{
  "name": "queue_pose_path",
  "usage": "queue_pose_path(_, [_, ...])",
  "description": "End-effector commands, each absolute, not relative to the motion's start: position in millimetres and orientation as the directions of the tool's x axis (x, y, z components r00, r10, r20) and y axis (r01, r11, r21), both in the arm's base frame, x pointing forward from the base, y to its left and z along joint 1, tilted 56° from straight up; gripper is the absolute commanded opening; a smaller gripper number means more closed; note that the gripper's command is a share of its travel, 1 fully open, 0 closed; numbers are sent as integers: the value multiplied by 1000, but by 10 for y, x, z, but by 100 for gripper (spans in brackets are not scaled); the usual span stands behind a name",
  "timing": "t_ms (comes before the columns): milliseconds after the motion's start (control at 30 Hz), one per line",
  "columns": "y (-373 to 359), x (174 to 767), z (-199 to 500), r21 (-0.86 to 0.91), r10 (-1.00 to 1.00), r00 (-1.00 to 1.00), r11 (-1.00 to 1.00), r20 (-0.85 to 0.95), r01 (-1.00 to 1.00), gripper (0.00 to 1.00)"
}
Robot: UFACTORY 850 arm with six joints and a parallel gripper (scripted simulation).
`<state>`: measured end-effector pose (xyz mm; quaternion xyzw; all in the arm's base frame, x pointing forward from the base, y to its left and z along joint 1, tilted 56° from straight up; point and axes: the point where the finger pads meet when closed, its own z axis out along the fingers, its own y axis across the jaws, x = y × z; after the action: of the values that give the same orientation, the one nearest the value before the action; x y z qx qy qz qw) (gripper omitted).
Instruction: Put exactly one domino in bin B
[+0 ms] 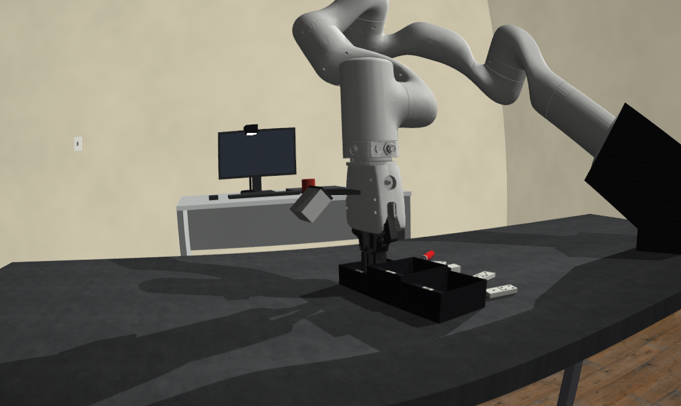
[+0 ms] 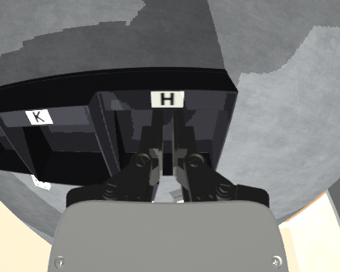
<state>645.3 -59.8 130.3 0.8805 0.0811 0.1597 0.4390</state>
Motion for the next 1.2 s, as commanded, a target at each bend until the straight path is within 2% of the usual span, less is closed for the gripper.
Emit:
queue_pose_path(0, [-592,6456,1308,799,284,935,-602,211,2,7])
queue_pose_path(1167, [-264,6301,1555,799,284,935,-602,211,2,7])
